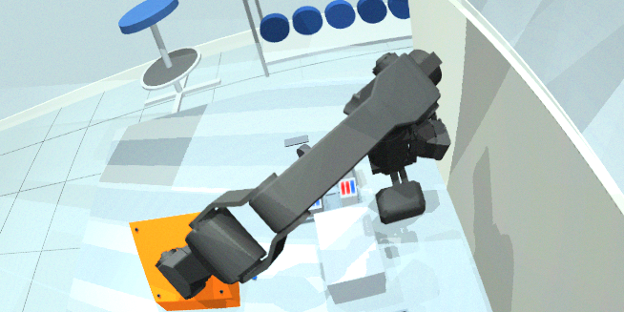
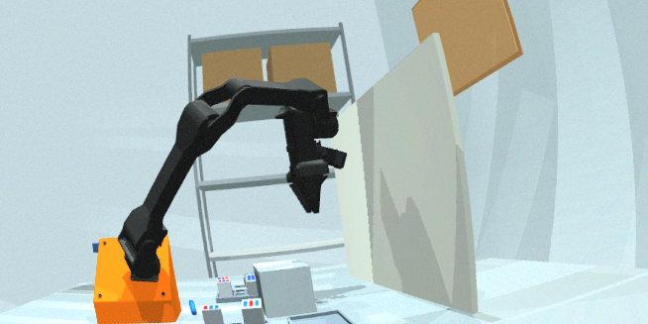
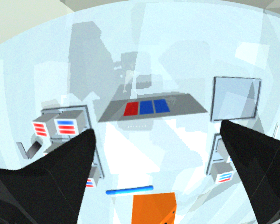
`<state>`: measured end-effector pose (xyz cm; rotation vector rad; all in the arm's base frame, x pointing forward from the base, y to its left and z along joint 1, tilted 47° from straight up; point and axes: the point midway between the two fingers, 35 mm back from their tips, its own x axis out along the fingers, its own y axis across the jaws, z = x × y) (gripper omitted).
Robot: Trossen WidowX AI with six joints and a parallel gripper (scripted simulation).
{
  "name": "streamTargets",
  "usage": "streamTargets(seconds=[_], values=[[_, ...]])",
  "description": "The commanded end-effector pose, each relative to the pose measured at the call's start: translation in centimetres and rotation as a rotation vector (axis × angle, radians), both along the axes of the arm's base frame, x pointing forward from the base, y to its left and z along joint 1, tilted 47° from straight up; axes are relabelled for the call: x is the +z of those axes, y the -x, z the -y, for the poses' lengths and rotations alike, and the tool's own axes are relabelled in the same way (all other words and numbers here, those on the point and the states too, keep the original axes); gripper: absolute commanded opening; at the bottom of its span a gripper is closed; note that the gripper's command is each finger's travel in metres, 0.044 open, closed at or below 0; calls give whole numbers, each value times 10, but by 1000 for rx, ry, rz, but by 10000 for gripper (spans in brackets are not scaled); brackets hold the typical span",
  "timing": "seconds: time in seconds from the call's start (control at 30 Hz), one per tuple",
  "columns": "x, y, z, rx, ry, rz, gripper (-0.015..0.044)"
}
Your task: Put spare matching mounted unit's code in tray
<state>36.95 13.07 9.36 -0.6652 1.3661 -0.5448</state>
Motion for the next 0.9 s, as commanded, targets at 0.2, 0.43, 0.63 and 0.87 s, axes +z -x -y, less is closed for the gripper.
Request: streamTargets(seconds=[0.2,0.43,0.63,0.87], values=[[0,0,-1,-8,-5,0,440],[-49,23,-36,247,28,-261,440],[-126,76,-77,657,95,-683,440],[-203,150,-94,1096,185,-1159,440]])
